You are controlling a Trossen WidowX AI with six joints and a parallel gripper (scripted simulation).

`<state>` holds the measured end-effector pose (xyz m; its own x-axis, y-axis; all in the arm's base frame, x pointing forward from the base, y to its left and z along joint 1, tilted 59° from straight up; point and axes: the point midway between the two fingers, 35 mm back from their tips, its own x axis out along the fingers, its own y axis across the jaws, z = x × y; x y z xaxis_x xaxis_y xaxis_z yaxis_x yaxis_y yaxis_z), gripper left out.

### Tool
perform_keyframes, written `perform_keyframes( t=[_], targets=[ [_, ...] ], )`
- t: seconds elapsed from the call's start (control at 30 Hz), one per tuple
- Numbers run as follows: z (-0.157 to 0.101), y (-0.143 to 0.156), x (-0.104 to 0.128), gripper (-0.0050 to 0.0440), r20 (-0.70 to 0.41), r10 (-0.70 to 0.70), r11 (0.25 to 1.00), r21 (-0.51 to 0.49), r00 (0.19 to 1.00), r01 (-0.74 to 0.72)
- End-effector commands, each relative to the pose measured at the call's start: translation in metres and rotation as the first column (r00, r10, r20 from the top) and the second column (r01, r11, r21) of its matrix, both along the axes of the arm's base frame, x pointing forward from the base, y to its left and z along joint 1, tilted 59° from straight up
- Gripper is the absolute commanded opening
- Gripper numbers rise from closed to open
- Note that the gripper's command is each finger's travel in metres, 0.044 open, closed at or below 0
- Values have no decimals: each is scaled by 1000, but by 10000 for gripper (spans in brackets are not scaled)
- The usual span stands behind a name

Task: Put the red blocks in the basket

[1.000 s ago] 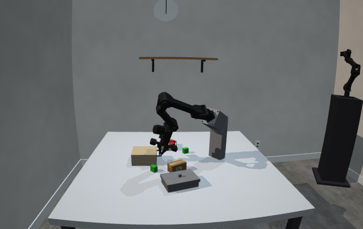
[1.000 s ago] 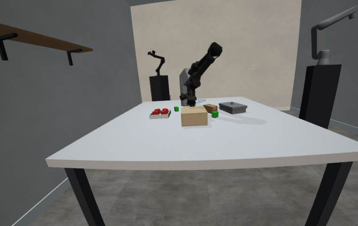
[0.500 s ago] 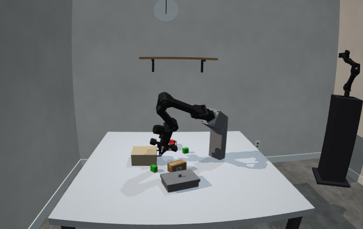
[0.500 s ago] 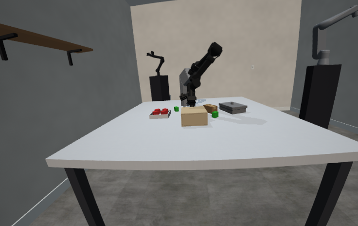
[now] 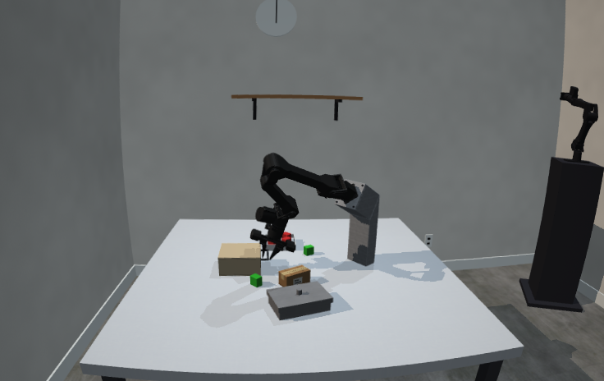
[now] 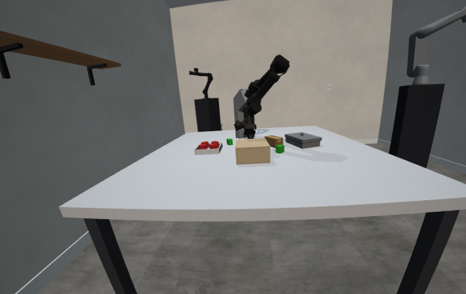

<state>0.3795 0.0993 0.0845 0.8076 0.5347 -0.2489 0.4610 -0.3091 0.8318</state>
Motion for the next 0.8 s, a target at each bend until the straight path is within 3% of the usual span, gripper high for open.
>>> perform_keyframes(
  t=[0.0,0.77],
  targets=[
    [0,1,-1,148,1,3,1000,3,1000,-3],
    [12,-25,-39,148,1,3,1000,3,1000,-3]
  ],
)
